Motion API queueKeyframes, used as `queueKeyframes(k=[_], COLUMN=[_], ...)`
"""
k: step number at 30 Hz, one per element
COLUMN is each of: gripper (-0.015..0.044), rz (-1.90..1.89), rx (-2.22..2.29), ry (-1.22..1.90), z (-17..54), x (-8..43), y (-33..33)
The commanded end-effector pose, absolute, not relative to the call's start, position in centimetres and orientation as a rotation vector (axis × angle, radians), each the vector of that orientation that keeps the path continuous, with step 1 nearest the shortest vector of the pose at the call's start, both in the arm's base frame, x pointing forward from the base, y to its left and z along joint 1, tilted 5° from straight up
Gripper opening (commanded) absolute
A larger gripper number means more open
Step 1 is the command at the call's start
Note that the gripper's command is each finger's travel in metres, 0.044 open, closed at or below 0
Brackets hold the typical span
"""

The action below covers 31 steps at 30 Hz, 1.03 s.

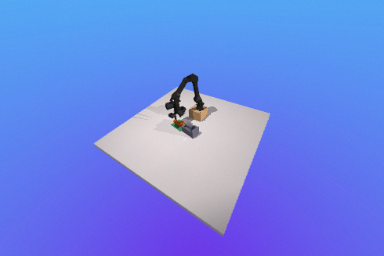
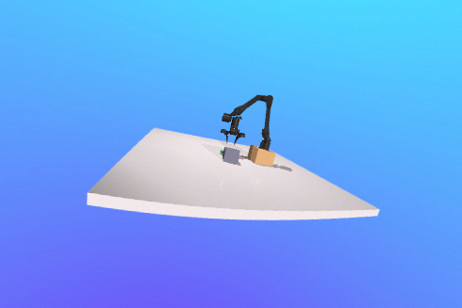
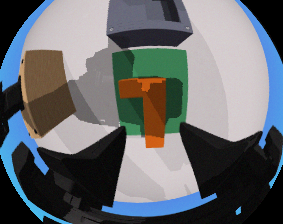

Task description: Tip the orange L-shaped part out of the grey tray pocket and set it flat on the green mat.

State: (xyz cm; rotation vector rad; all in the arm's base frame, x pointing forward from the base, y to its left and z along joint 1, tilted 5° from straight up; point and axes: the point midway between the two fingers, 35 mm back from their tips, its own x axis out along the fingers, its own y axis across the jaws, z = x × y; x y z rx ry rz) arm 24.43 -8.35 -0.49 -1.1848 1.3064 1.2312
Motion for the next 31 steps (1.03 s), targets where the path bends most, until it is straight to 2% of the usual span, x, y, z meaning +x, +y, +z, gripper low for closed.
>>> queueKeyframes(k=[1,2,6,31], gripper=[0.0368,0.0394,0.0400,0.0400], rz=[1.209,1.210,1.211,1.224], rx=[-1.202,-1.202,-1.204,-1.200], ry=[1.295,1.295,1.295,1.296], z=[2.7,3.9,8.0,7.5], x=[25.4,25.4,25.3,25.2], y=[-8.4,-8.4,-8.1,-8.1])
